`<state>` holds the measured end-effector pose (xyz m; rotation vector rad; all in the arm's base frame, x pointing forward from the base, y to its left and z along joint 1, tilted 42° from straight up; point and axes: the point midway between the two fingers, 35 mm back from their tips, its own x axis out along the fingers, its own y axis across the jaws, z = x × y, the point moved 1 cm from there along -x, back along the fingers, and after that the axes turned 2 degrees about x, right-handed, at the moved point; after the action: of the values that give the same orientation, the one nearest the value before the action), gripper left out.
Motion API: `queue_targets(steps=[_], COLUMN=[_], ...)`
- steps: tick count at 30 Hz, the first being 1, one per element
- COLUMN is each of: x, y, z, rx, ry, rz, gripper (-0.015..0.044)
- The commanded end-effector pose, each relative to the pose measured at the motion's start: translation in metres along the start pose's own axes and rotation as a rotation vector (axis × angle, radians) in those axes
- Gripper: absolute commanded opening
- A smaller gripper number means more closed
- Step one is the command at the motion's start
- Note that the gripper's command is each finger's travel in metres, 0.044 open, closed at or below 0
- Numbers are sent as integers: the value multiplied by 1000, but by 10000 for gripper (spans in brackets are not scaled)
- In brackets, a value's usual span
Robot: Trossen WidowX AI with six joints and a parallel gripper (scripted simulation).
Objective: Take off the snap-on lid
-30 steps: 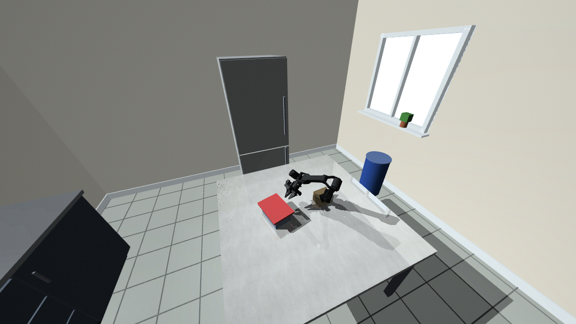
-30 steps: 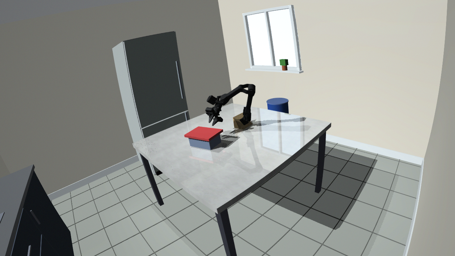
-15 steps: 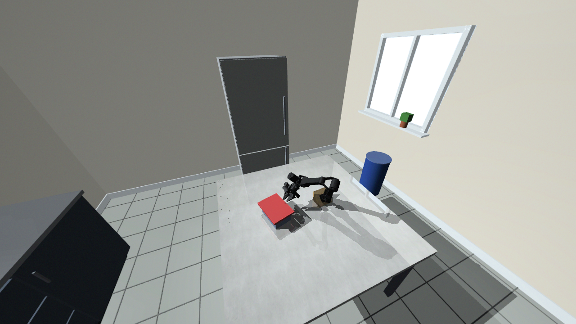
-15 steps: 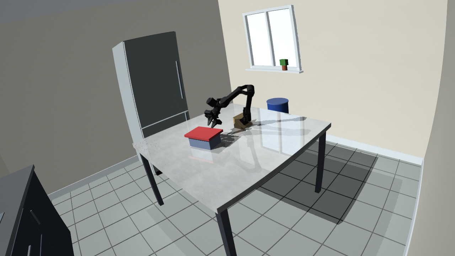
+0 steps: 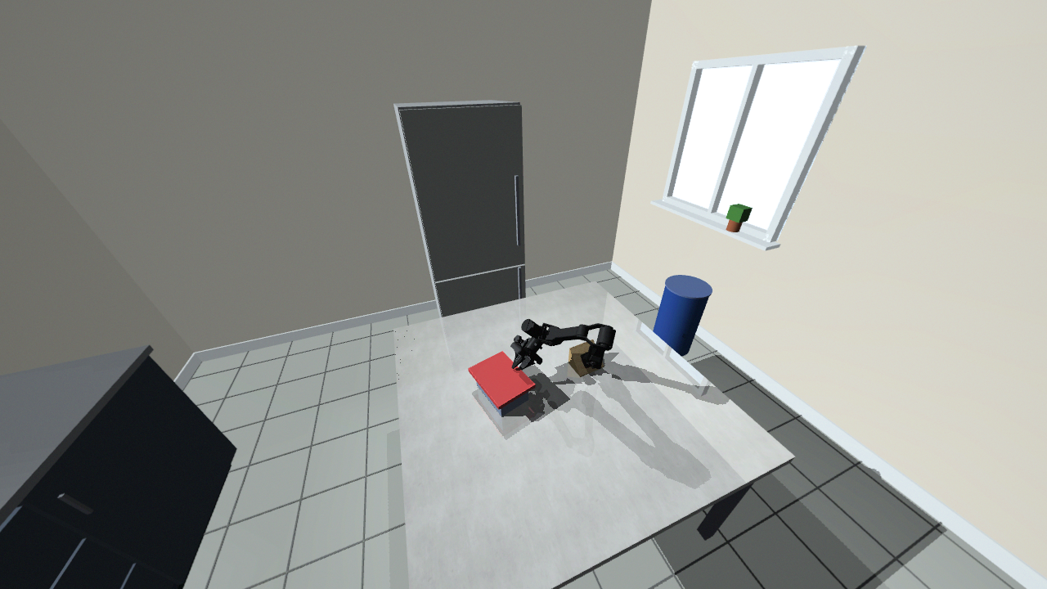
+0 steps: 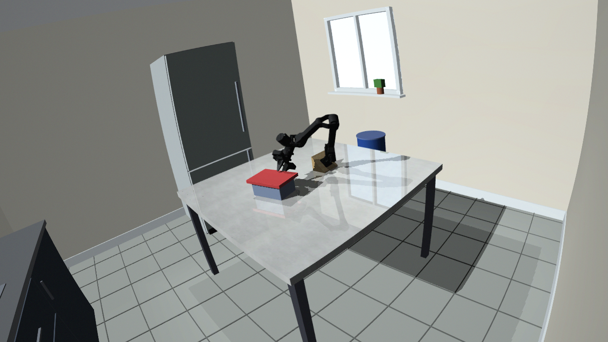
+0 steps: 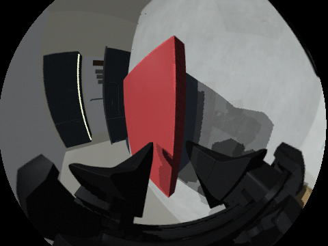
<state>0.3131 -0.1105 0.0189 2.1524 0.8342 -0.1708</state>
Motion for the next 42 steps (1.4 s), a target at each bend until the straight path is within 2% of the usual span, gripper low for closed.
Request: queue_targets(steps=[1, 10, 14, 42], x=[2, 2, 2, -2], y=[-1, -1, -1, 3], z=[0, 0, 0, -1], rx=[8, 8, 8, 4], ry=[-3, -3, -3, 1], rz=[-1, -1, -1, 0], gripper=[150, 90, 0, 0])
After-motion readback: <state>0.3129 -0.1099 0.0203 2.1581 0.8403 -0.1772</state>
